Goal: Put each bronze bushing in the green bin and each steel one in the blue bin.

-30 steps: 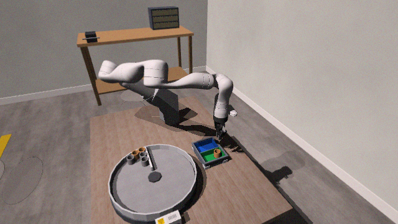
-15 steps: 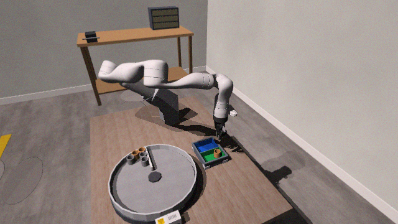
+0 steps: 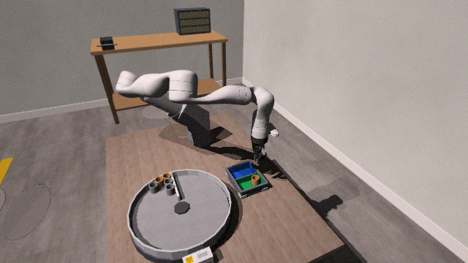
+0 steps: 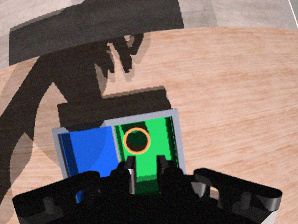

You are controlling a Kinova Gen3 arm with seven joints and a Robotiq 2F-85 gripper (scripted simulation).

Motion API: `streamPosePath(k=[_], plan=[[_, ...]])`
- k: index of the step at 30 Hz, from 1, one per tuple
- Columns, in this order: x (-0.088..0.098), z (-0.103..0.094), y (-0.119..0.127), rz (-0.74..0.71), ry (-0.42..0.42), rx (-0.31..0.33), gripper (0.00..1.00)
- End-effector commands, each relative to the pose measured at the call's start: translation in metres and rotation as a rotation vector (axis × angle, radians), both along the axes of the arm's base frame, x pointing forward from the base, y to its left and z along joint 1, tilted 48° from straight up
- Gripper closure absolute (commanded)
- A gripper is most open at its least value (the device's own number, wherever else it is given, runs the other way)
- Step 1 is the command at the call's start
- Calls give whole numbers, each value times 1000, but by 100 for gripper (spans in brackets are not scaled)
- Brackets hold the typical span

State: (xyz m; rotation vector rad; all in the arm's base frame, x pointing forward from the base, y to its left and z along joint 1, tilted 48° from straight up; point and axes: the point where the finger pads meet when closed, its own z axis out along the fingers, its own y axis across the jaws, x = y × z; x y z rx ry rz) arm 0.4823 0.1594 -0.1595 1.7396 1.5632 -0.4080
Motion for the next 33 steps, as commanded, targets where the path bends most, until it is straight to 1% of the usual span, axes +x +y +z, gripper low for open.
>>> streamPosePath(k=[1,15,16,20,25,30,33], plan=[[0,1,1,1,-1,1,81],[0,1,1,1,-1,1,81],[-3,7,-6,1,-1,2,82],[-15,34,-38,1,-1,2,82],[-15,34,-38,1,-1,2,82],[-30,67,-77,1,-1,2,82],[-30,67,-77,1,-1,2,82]])
